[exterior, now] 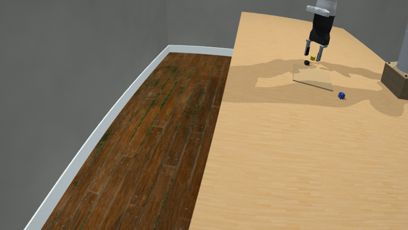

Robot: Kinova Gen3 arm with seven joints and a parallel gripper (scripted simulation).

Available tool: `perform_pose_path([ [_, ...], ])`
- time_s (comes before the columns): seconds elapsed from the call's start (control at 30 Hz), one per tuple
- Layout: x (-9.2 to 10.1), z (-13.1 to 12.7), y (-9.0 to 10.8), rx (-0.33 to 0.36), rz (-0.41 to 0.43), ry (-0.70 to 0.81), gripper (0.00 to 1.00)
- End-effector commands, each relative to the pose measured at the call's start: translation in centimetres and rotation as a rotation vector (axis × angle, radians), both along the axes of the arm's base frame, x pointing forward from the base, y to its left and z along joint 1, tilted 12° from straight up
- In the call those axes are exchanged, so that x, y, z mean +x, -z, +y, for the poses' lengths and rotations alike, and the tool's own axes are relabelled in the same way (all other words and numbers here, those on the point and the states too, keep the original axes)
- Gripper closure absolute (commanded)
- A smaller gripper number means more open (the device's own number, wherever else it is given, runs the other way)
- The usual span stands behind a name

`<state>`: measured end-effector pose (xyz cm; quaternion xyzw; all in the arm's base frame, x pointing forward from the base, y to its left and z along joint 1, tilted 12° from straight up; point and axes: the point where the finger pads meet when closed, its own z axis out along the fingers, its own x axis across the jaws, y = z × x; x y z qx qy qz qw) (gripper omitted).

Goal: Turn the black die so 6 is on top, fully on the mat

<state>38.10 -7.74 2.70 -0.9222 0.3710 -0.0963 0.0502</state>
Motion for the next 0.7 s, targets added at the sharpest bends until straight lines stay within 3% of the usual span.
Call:
perform_pose_path([
  [0.0,-0.3,1.1,0.0,0.000,0.001,-0.012,0.00],
  [0.17,-0.7,2.1,0.0,0.000,0.001,-0.012,0.00],
  [0.67,-3.2,8.7,0.4,0.000,0.001,-0.012,0.00],
])
